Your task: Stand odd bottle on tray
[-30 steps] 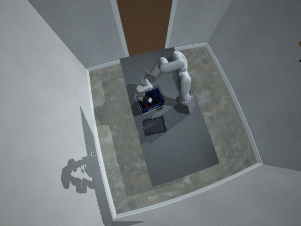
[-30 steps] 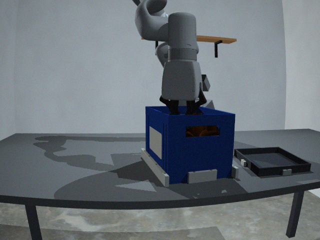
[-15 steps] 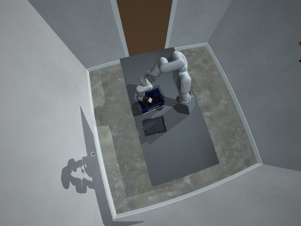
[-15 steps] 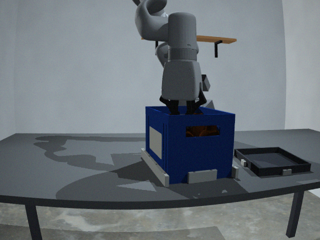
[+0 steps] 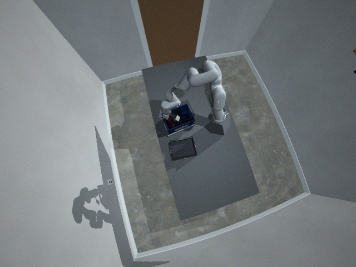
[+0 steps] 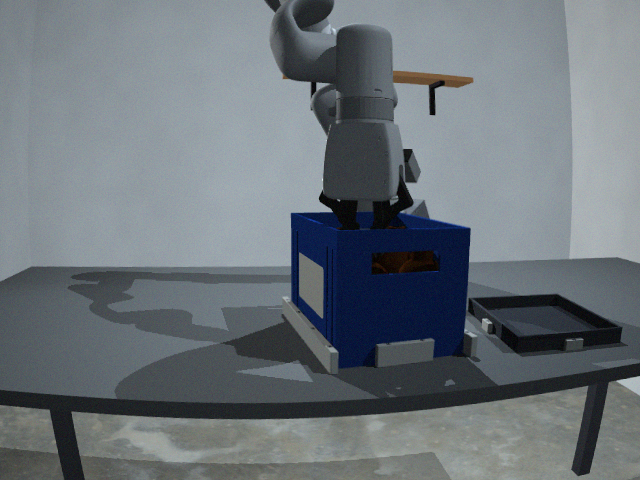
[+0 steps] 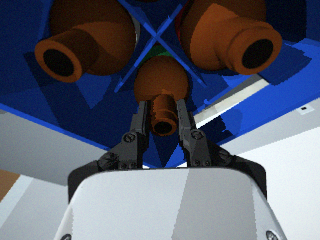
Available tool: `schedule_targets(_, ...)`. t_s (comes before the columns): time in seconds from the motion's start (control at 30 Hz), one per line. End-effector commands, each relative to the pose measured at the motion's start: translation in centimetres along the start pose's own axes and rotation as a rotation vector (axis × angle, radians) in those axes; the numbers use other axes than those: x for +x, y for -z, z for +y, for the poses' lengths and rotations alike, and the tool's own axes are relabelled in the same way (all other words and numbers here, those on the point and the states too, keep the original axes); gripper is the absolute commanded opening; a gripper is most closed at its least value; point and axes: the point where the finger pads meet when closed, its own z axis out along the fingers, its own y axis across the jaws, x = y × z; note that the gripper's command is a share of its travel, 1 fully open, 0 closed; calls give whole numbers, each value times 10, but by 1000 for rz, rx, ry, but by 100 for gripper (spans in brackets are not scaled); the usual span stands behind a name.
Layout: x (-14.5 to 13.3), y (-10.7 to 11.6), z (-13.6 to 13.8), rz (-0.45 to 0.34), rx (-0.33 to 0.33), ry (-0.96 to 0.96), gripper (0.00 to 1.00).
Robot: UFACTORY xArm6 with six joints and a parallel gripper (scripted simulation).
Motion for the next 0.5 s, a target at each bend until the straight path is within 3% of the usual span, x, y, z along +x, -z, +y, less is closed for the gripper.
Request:
schedule_targets(0.0,-1,1,1,-3,-2,-1,0)
schedule_targets(0.23,-1,1,1,-3,-2,-1,0)
schedule_targets(0.27,-1,1,1,-3,-2,-1,65)
schedule_targets(0.47,-1,1,1,-3,-2,-1,65)
